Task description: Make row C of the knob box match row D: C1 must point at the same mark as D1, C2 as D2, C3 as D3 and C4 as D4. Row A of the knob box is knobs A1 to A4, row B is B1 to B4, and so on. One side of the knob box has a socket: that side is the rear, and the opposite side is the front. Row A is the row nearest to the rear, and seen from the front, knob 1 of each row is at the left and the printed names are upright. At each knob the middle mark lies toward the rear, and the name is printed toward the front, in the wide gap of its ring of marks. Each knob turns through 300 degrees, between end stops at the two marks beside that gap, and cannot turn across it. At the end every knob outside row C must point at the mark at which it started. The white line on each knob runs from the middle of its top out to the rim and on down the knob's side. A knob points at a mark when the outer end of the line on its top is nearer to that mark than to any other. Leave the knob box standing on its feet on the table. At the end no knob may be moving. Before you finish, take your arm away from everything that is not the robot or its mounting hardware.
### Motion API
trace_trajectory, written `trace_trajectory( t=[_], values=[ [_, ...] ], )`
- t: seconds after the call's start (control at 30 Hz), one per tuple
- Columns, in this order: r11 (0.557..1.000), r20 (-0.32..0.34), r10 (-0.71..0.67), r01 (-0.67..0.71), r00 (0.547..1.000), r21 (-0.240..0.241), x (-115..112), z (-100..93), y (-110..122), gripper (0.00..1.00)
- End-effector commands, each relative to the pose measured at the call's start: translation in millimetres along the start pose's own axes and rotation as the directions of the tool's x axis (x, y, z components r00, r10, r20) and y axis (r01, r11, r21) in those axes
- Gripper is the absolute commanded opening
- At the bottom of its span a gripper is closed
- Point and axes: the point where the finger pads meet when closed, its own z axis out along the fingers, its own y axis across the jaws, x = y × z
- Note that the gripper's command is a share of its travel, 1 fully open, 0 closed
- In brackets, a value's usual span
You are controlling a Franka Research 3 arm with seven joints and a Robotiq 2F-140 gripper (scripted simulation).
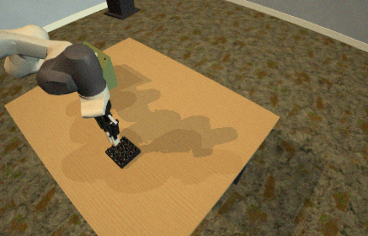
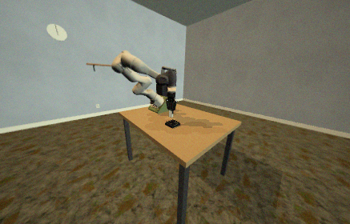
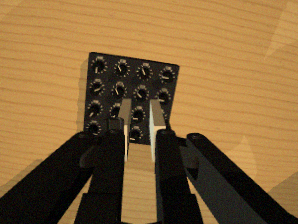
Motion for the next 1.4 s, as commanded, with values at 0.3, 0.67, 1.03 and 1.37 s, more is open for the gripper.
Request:
trace_trajectory(
  t=[0.3, 0.67, 1.03, 1.37],
  values=[
    [0.999, 0.003, -0.043, 0.043, 0.999, -0.002, 1.2, -0.9, -0.3, 0.12],
    [0.999, 0.003, -0.043, 0.043, 0.999, -0.002, 1.2, -0.9, -0.3, 0.12],
    [0.999, 0.003, -0.044, 0.044, 0.999, -0.002, 1.2, -0.4, -0.3, 0.12],
    [0.999, 0.003, -0.052, 0.052, 0.999, -0.002, 1.3, 3.6, -0.2, 0.12]
  ],
)
